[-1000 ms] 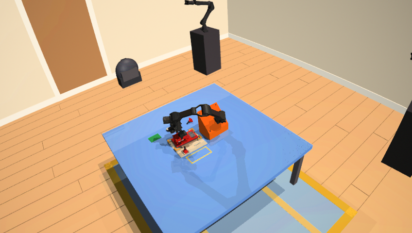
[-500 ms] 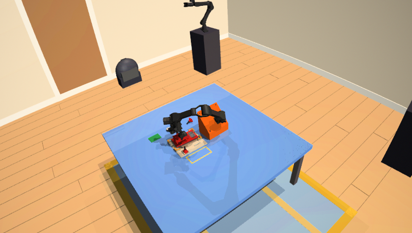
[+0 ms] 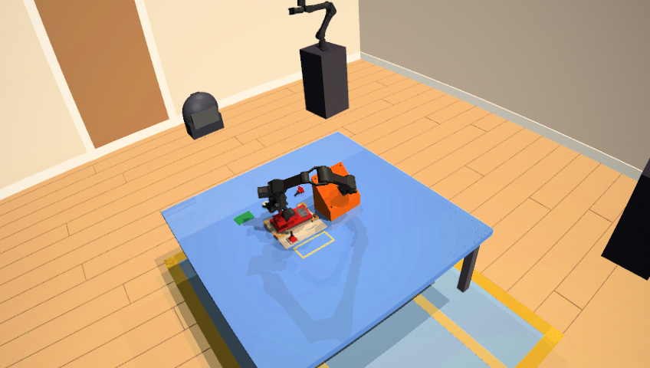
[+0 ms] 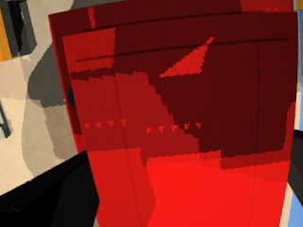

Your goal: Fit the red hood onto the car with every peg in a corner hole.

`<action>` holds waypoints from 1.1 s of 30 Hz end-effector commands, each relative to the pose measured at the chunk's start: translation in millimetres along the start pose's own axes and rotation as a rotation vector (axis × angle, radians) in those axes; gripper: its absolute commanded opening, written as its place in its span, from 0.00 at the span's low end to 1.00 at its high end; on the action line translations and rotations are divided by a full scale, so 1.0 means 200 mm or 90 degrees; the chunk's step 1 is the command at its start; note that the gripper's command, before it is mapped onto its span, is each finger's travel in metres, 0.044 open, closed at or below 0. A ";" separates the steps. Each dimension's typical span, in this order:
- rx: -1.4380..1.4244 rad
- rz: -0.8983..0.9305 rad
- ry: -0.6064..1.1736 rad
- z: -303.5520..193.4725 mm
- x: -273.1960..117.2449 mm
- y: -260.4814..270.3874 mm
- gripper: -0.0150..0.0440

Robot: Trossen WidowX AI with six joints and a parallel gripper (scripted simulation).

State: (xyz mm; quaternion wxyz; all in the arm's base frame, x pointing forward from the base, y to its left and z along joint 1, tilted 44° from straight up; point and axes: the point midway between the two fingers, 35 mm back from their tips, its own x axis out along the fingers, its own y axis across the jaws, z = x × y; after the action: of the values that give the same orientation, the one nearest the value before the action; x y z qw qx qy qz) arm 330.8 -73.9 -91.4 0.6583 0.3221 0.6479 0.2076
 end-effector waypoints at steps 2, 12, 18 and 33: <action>0.003 0.002 -0.001 0.00 0.01 0.00 0.25; 0.000 0.000 0.000 0.00 0.02 0.00 0.25; 0.000 0.000 0.001 0.00 0.02 0.00 0.48; 0.000 0.000 0.001 0.00 -0.01 0.00 1.00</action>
State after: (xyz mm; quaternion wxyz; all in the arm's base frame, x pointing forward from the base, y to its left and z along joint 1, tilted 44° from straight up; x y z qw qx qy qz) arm 331.0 -70.7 -93.8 0.6569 0.3233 0.6486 0.2082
